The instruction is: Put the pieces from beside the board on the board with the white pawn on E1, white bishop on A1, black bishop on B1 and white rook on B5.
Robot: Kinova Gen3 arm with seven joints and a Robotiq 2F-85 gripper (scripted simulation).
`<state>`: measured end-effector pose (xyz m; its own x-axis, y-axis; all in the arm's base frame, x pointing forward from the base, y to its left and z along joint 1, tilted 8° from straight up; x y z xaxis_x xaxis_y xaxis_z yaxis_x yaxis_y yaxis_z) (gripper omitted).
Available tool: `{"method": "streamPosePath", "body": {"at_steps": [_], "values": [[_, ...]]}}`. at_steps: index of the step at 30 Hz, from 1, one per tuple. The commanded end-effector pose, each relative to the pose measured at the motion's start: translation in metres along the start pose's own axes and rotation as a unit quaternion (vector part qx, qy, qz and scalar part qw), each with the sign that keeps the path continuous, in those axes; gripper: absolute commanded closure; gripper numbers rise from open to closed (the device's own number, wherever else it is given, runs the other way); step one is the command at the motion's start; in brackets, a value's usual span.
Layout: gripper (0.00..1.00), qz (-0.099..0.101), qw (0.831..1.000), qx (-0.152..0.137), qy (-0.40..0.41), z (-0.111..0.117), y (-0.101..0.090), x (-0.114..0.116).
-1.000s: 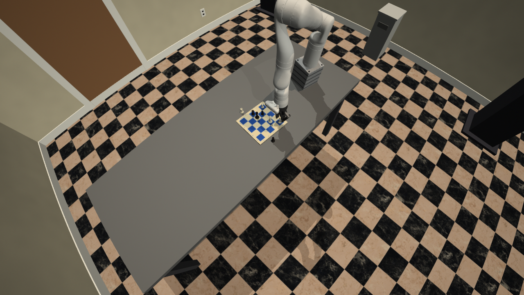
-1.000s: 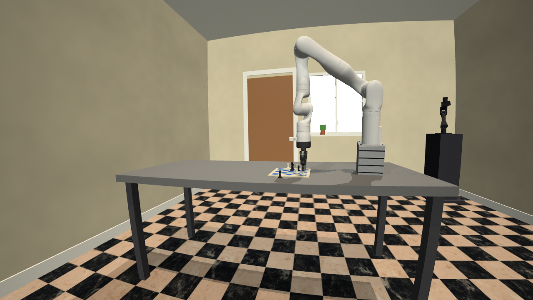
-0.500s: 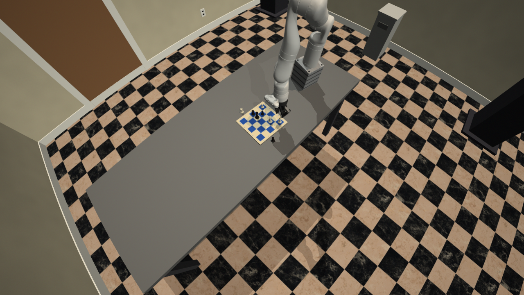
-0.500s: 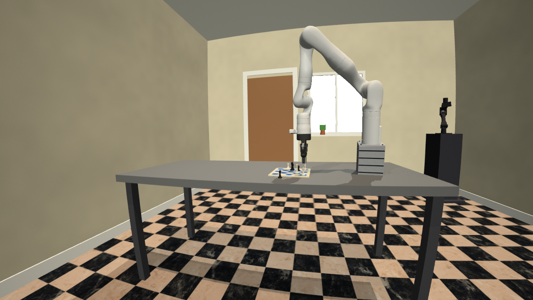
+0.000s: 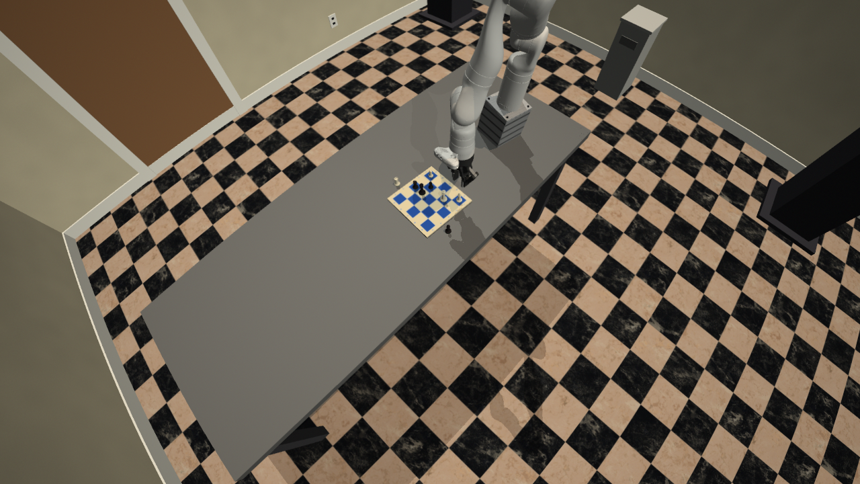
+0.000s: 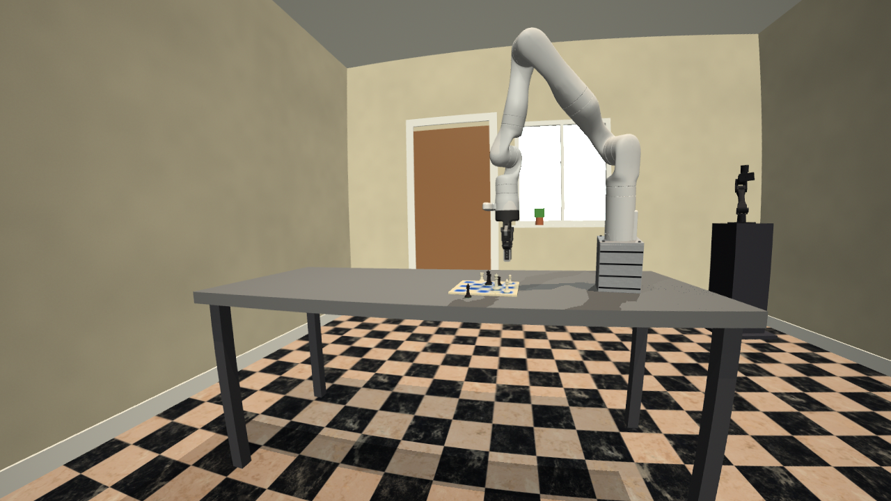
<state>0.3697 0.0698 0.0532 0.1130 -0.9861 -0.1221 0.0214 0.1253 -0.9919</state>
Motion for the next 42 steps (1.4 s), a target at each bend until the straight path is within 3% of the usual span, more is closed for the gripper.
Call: {"method": "streamPosePath", "body": {"at_steps": [1,5,6,42], "values": [[0.63,0.001,1.0,0.003,-0.004,0.002,-0.0037,-0.0034],[0.63,0.001,1.0,0.003,-0.004,0.002,-0.0045,-0.0034],[0.0,0.001,1.0,0.003,-0.004,0.002,-0.0045,-0.0034],[0.0,0.001,1.0,0.004,0.007,0.003,-0.0043,-0.0034]]}}
Point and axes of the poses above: the point where the finger pads meet when closed, its own y axis out along the fingers, its own x axis across the jaws, z = x × y, the point moved 8 cm from there along -y, back along the fingers, and after that the axes turned 12 degrees about -y, right-handed, at the moved point
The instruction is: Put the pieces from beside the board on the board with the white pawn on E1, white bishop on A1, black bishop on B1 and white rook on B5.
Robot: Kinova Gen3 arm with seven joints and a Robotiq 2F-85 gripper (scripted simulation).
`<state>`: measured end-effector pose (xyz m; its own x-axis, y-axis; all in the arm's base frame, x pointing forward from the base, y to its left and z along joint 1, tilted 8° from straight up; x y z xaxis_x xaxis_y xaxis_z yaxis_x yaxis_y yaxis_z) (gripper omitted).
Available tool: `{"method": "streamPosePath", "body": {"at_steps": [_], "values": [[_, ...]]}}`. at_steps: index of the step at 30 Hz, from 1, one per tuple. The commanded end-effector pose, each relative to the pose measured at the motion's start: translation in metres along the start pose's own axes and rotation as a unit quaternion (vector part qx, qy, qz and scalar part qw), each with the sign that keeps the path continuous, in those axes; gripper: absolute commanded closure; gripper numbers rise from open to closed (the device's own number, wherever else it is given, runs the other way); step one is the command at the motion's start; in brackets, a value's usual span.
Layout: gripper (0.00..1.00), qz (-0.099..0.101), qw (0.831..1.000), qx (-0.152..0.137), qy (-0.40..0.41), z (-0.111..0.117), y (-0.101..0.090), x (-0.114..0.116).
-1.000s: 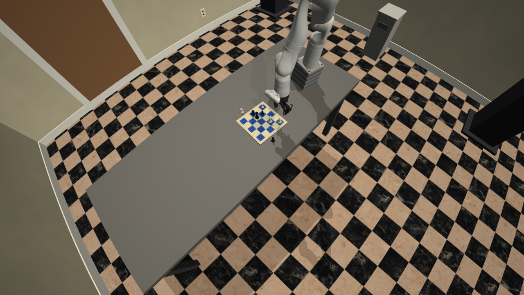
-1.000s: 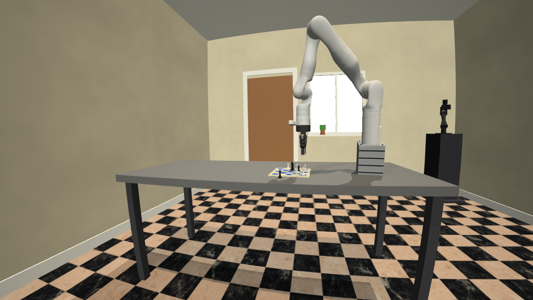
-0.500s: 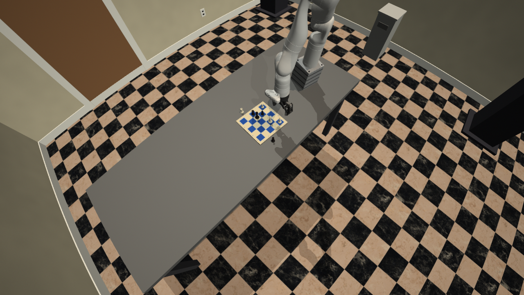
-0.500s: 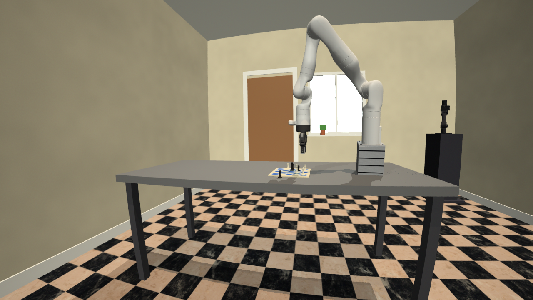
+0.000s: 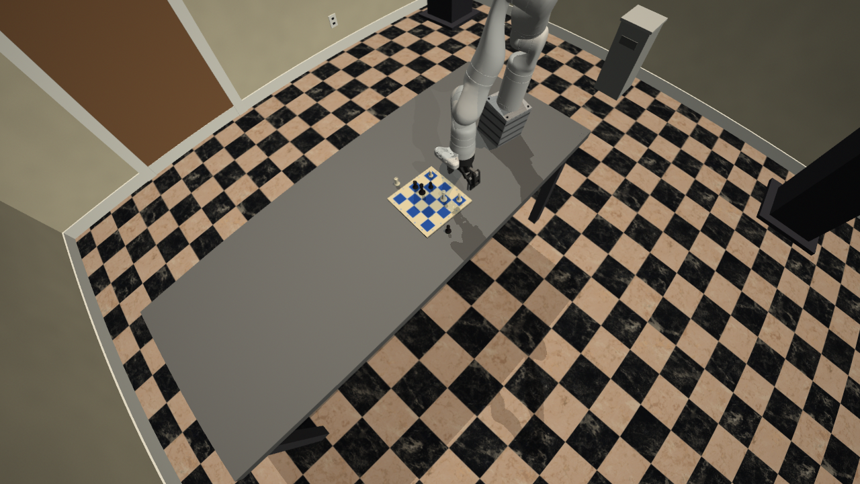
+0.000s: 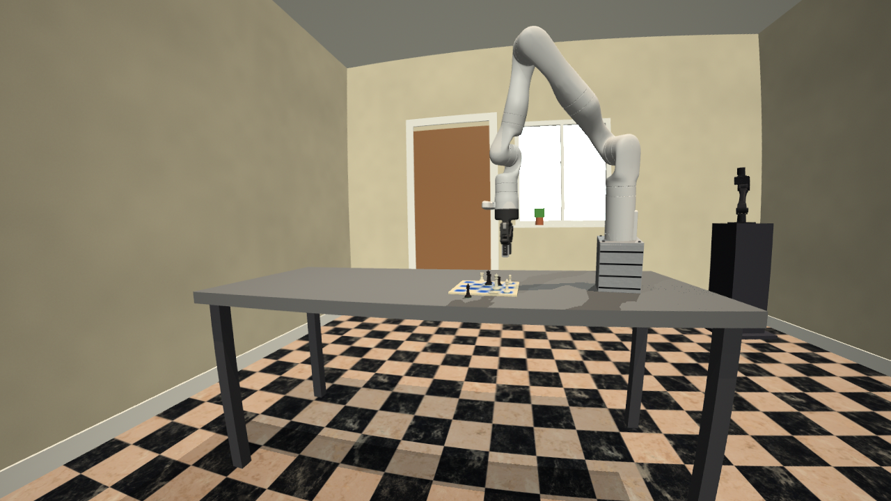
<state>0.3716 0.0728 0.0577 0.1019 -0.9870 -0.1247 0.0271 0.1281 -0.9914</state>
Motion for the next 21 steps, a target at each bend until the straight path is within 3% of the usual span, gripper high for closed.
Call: {"method": "streamPosePath", "body": {"at_steps": [1,21], "values": [[0.0,0.0,1.0,0.001,0.004,0.0008,-0.0002,-0.0002],[0.0,0.002,0.996,0.001,0.094,0.0092,0.0017,-0.0008]]}}
Point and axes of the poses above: the point where the finger pads meet when closed, its own y axis out along the fingers, its own x axis across the jaws, z = x × y, the point moved 8 cm from there along -y, back along the fingers, and after that the axes turned 12 degrees about -y, right-handed, at the moved point
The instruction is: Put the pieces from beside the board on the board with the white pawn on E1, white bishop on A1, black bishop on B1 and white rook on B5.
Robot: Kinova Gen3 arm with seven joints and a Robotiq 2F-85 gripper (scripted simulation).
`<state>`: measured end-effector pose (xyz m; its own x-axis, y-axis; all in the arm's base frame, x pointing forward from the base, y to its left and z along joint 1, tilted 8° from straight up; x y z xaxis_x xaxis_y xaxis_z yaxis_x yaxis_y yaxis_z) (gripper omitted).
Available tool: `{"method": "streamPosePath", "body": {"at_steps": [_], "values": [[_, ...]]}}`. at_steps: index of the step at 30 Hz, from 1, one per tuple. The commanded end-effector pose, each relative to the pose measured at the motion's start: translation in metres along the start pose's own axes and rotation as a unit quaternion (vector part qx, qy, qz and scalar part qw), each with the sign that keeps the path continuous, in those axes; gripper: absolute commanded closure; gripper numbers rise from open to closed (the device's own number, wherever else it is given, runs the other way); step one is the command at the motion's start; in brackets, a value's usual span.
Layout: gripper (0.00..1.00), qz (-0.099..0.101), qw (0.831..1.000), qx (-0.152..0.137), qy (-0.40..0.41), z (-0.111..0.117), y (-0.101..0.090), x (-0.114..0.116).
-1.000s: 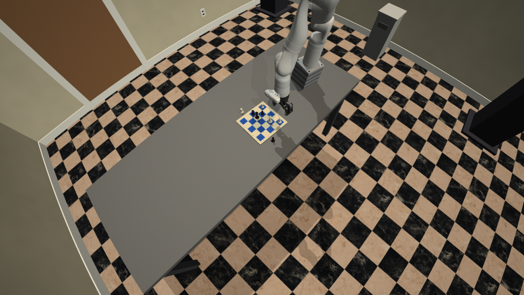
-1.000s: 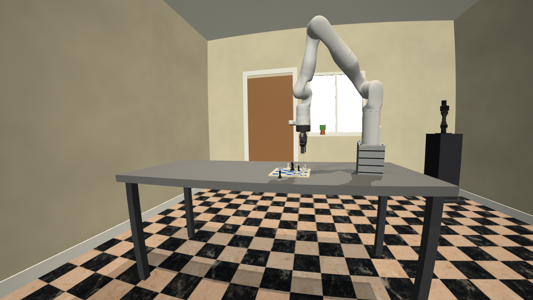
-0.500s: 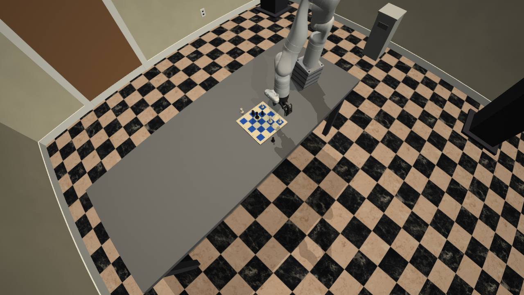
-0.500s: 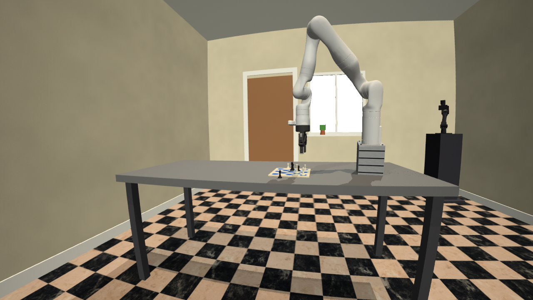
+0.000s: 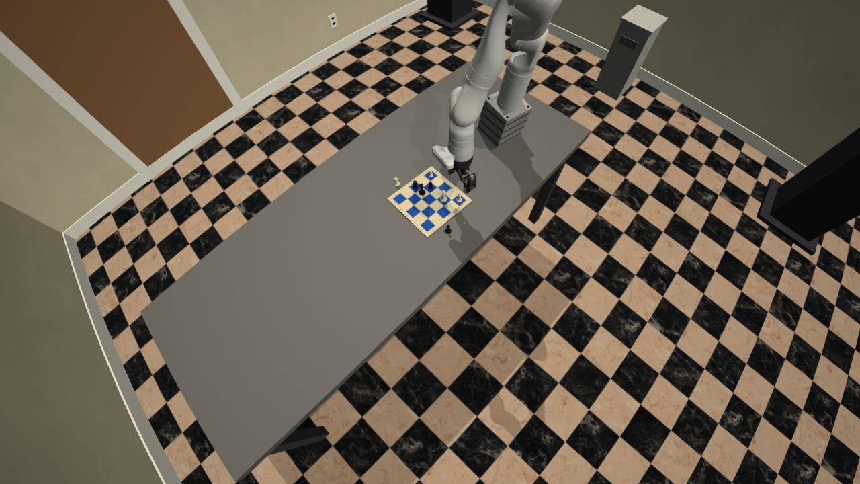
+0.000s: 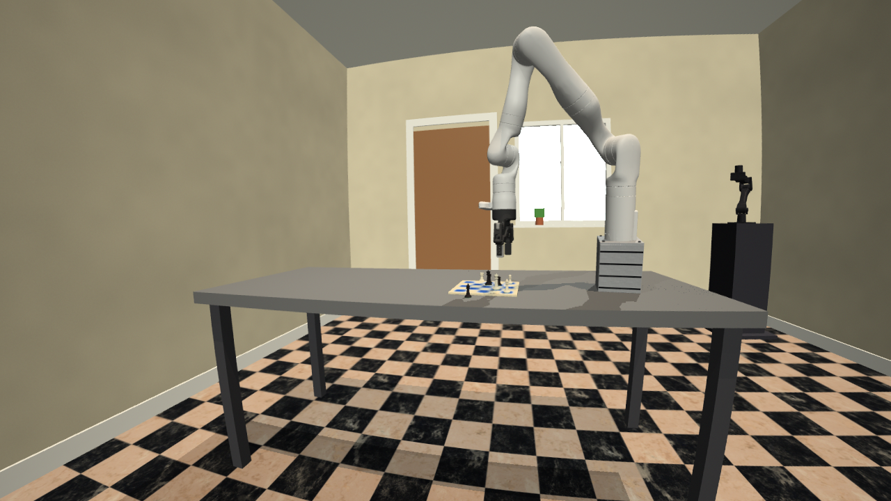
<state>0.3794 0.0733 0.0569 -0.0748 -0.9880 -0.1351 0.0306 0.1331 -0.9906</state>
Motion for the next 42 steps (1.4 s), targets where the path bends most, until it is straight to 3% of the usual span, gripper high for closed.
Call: {"method": "streamPosePath", "body": {"at_steps": [1,11,22,30,37,39,42], "values": [[0.0,-0.001,1.0,0.0,0.013,0.002,0.001,-0.002],[0.0,0.001,0.996,0.0,0.09,0.009,0.002,-0.003],[0.0,0.003,0.98,0.001,0.198,0.019,0.004,-0.006],[0.0,0.004,0.951,0.001,0.309,0.029,0.006,-0.009],[0.0,0.005,0.912,0.001,0.411,0.038,0.007,-0.013],[0.0,0.005,0.912,0.001,0.411,0.038,0.007,-0.013],[0.0,0.006,0.891,0.0,0.455,0.043,0.007,-0.014]]}}
Point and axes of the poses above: the point where the finger pads meet when closed, its own y axis out along the fingers, its own x axis across the jaws, z = x × y, the point moved 8 cm from there along -y, back along the fingers, and after that the axes turned 12 degrees about -y, right-handed, at the moved point
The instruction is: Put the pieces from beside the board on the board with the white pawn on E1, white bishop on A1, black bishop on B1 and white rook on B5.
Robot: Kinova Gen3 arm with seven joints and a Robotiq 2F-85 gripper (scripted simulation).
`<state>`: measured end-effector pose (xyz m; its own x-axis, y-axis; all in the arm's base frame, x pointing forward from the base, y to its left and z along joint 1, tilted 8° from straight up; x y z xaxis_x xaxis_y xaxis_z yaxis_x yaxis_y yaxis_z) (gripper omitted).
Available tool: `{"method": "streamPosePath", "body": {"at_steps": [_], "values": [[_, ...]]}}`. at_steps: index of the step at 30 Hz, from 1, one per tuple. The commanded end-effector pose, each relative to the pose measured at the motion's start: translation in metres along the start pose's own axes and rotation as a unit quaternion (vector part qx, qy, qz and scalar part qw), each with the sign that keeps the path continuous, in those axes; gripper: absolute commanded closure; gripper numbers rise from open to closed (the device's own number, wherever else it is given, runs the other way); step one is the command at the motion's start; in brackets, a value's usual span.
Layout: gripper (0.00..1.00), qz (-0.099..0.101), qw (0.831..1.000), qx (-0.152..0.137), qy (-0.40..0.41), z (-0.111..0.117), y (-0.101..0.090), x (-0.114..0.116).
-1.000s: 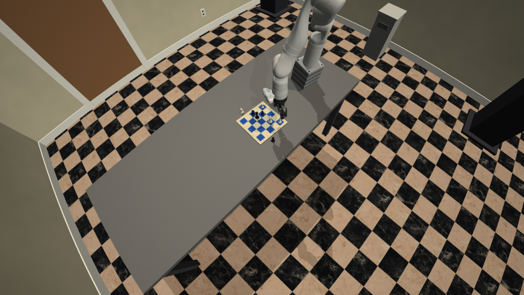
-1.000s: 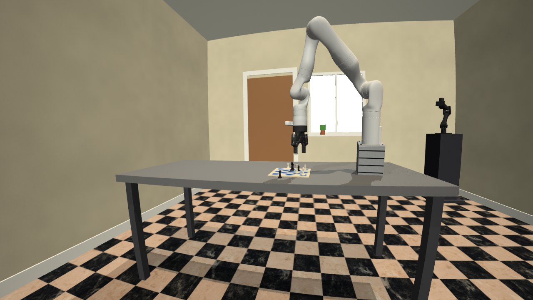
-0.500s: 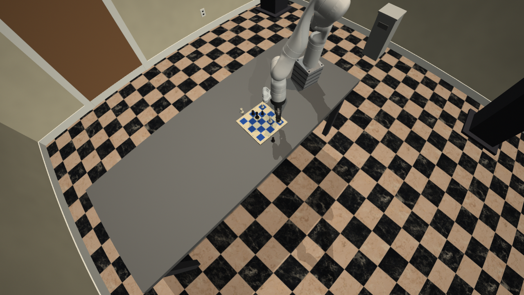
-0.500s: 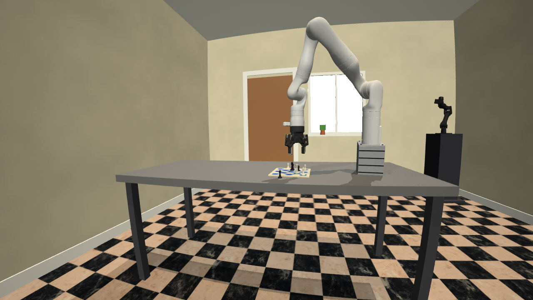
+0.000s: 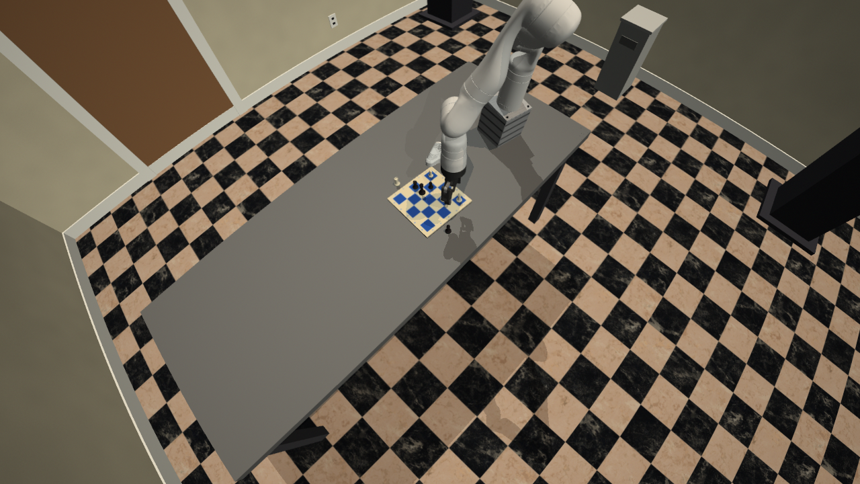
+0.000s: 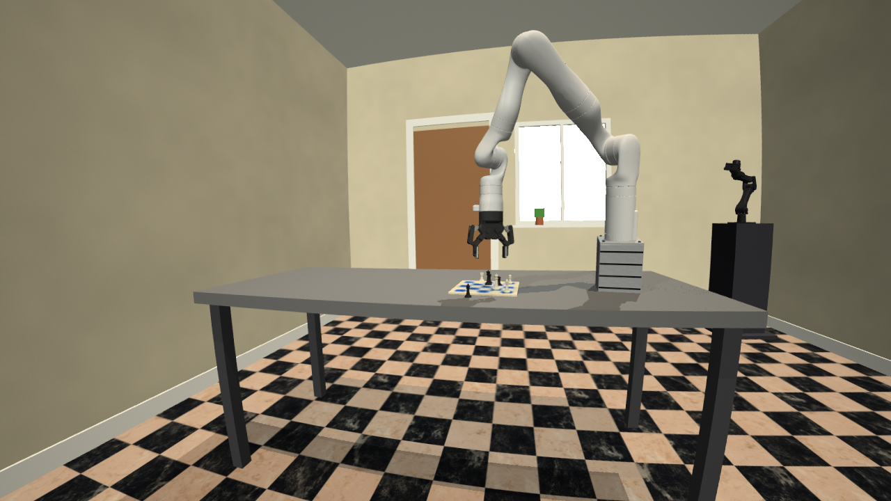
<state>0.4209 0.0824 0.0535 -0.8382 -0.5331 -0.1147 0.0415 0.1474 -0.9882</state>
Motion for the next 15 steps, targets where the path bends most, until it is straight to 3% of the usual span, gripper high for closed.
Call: {"method": "streamPosePath", "body": {"at_steps": [1,12,15], "values": [[0.0,-0.003,1.0,0.001,0.028,0.0,0.002,-0.005],[0.0,-0.002,0.978,0.001,0.209,0.003,0.003,-0.021],[0.0,-0.002,0.974,0.001,0.226,0.004,0.003,-0.023]]}}
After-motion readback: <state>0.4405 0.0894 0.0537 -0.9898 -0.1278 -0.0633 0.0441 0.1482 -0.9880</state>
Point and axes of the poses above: the point where the finger pads meet when closed, its own y axis out along the fingers, its own x axis across the jaws, z = x × y, the point moved 8 cm from there along -y, back along the fingers, and after that the axes turned 12 degrees about -y, right-handed, at the moved point
